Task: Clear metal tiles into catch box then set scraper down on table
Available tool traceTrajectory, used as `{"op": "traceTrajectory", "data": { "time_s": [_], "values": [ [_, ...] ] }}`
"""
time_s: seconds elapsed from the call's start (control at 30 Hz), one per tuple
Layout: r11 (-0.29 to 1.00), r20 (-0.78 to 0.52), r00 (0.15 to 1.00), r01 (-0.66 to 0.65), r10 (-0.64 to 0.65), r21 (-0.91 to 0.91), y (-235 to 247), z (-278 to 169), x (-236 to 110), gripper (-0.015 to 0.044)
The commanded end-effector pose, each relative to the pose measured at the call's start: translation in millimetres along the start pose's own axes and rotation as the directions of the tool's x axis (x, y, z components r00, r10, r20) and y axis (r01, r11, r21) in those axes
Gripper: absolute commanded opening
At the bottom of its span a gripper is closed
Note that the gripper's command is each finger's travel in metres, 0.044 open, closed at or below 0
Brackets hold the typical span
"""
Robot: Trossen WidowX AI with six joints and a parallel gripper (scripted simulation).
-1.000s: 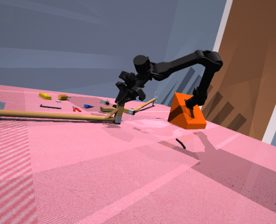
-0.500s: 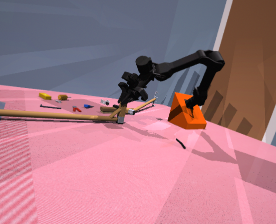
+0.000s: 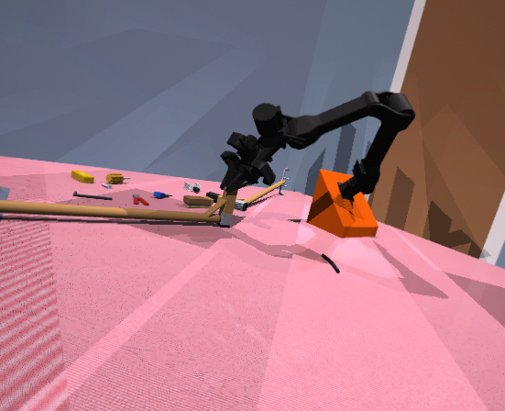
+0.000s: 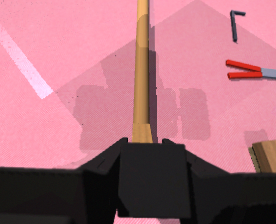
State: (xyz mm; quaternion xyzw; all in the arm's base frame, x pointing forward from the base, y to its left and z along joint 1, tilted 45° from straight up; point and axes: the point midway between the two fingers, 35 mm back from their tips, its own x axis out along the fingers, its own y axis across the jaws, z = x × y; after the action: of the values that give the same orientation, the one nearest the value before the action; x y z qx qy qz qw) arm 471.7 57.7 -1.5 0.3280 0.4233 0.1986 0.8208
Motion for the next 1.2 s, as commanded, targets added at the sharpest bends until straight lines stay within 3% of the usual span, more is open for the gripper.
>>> {"op": "traceTrajectory", "data": {
  "time_s": [0.0, 1.17],
  "values": [
    [1.0, 0.013, 1.0, -0.002, 0.002, -0.005, -0.2, 1.2, -7.1, 0.0],
    [1.0, 0.014, 1.0, 0.0, 0.0, -0.005, -1.2, -23.2, -29.5, 0.0]
  ]
}}
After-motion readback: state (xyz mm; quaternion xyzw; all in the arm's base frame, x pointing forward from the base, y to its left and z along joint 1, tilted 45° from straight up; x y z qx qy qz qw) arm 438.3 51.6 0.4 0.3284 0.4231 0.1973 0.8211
